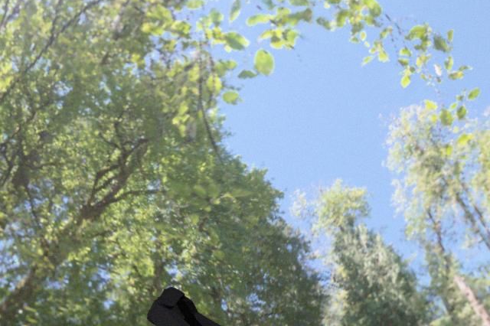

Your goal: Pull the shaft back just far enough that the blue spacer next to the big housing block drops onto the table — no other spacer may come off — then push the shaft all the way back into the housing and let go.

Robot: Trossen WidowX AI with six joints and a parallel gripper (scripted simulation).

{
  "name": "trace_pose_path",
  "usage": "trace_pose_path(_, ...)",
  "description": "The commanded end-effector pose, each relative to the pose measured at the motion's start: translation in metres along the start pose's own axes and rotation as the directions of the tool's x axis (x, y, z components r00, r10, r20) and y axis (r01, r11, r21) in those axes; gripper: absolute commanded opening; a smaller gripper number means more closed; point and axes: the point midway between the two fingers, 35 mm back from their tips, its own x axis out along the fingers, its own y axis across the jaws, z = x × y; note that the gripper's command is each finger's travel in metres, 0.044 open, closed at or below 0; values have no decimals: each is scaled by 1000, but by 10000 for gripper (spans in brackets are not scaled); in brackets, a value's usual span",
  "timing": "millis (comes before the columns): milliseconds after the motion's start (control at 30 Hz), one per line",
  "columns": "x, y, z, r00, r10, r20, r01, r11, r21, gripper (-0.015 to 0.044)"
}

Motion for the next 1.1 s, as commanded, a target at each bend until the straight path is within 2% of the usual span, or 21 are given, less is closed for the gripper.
trace_pose_path(0, -1, 1, 1, 1000, 2, 2, -2, 1000, -3, 0)
trace_pose_path(1067, -3, 1, 3, 1000, 2, 2, -2, 1000, -3, 0)
